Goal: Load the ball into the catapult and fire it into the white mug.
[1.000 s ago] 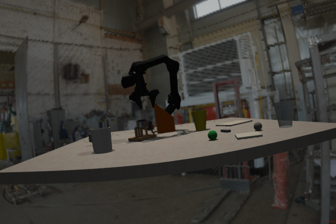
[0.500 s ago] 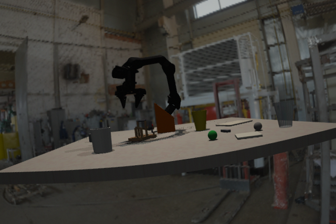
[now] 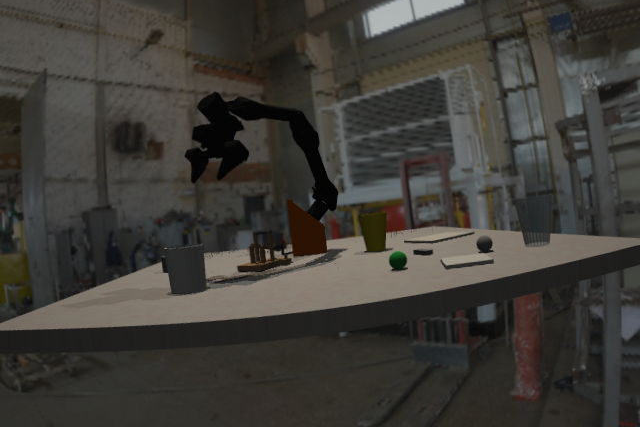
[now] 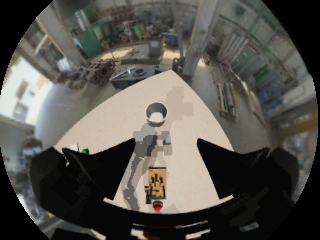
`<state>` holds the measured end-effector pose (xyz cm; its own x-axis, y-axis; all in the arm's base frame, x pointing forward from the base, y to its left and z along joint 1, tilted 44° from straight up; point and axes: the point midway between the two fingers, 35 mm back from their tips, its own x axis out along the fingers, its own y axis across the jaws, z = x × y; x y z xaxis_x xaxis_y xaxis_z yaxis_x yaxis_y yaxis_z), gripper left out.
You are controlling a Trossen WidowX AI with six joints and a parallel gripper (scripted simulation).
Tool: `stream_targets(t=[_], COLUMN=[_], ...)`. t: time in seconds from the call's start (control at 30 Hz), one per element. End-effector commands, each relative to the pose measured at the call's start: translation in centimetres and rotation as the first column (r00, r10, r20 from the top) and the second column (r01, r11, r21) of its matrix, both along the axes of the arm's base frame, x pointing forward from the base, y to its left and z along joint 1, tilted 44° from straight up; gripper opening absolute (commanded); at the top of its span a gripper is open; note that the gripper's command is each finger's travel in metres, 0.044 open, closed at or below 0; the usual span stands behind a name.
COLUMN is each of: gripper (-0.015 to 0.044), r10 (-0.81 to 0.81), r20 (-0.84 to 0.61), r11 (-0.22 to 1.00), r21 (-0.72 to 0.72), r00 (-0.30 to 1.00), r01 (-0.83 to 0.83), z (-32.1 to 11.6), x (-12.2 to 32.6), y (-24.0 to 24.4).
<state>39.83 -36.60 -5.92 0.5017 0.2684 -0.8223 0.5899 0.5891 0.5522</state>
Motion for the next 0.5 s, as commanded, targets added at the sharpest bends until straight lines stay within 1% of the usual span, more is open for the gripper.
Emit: stream_targets(t=[0.0,0.47], gripper=[0.044,0.044], r10=[-0.031,-0.033], r20=[0.065,0.069], r11=[0.999,0.999], r21=[-0.032,-0.034], r00=[0.997,0.997], r01=[0.033,0.035], z=[0.94,1.01], x=[1.71,1.82], y=[-1.44,-1.54])
